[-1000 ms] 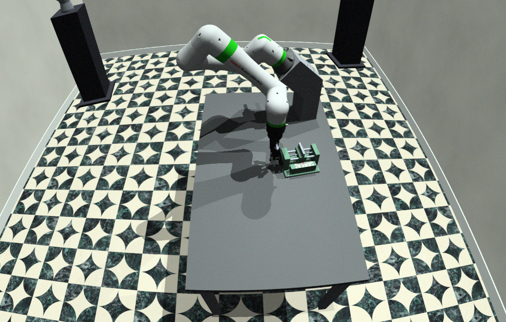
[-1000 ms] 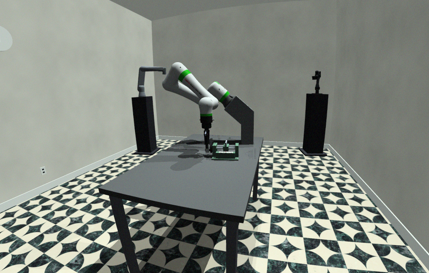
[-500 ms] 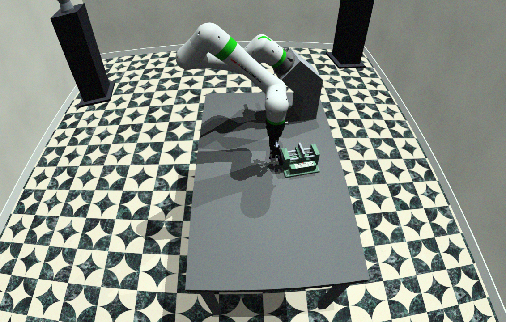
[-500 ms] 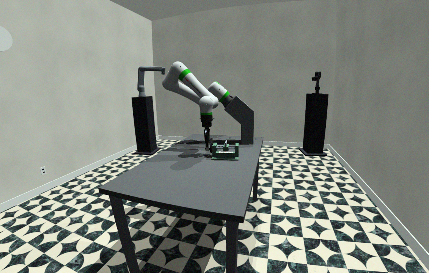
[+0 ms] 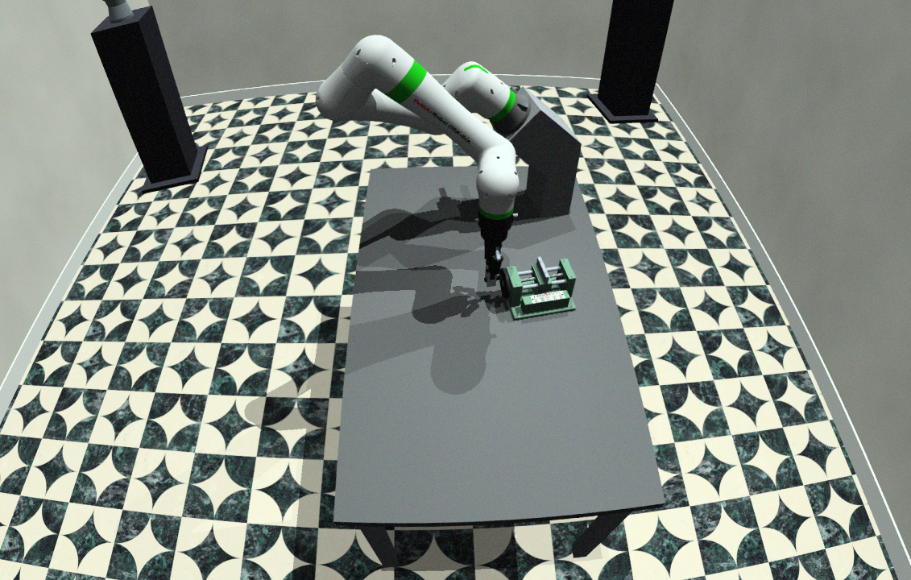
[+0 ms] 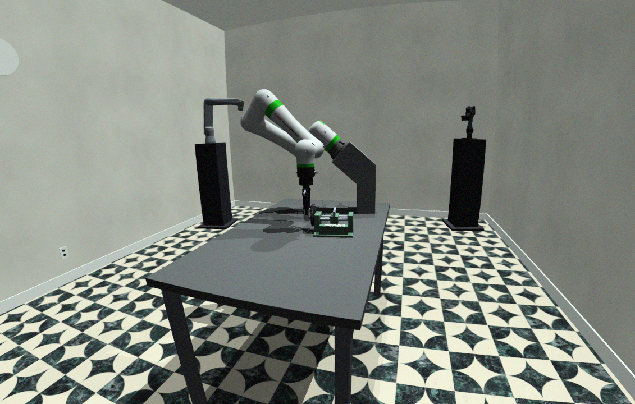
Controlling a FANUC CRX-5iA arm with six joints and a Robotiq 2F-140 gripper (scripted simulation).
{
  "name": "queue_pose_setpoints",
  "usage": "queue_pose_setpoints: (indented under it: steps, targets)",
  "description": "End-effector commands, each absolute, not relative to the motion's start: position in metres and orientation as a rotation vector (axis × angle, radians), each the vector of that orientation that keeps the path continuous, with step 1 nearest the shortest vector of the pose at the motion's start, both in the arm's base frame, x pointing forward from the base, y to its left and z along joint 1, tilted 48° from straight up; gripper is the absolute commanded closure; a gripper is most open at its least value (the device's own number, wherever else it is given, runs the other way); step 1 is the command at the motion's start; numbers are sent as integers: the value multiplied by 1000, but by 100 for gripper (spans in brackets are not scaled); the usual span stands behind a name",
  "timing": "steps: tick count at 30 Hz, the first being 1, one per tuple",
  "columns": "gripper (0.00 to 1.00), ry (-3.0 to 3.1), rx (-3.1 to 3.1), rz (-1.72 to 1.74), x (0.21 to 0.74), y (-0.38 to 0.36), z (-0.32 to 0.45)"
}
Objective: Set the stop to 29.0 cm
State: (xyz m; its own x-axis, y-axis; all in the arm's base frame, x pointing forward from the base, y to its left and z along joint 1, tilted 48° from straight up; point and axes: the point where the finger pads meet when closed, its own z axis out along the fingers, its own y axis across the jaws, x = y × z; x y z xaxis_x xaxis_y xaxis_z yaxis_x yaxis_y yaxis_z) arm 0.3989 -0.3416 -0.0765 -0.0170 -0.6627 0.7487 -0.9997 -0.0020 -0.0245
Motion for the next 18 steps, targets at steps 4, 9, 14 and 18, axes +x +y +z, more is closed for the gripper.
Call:
queue_pose_setpoints:
  steps: [4,9,14,18]
  targets:
    - [96,-1734,1719,799,398,-336,-72]
    - [96,-1734,1719,799,398,-332,-68]
    - [96,-1734,1719,799,399,-329,-66]
    - [96,-1734,1719,799,400,-326,-63]
